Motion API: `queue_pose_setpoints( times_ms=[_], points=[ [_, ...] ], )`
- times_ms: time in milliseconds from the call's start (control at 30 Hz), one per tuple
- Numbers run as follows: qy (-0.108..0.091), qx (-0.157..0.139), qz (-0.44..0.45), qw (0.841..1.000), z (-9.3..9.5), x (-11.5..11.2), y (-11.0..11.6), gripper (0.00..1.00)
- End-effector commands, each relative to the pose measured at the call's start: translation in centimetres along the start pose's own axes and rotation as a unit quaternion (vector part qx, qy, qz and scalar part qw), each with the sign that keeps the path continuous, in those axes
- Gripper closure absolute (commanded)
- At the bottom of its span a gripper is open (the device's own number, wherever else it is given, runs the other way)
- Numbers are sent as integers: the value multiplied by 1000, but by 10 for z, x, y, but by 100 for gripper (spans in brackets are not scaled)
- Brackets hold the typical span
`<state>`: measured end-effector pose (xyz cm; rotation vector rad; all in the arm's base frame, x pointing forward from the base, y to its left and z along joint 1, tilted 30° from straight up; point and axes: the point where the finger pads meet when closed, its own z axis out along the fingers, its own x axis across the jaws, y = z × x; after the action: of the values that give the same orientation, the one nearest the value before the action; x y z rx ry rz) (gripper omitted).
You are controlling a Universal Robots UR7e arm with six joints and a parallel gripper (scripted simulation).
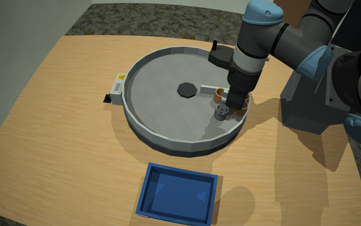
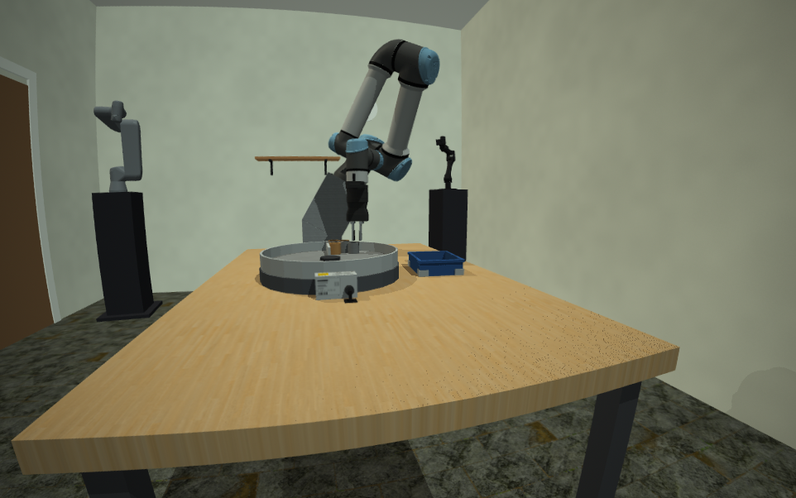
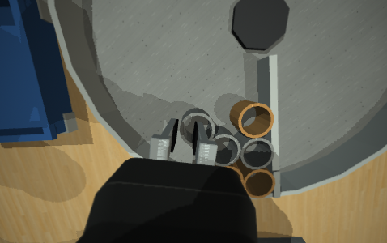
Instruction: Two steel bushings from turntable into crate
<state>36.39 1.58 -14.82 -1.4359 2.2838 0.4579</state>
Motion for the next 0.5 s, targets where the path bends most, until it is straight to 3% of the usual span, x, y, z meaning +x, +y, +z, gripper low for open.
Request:
queue_pose_setpoints(
  times_ms=[0, 467],
  points=[
    [0, 0, 1, 1000, 0, 0, 1, 55],
    [0, 0, 0, 1000, 7, 0, 0, 55]
  ],
)
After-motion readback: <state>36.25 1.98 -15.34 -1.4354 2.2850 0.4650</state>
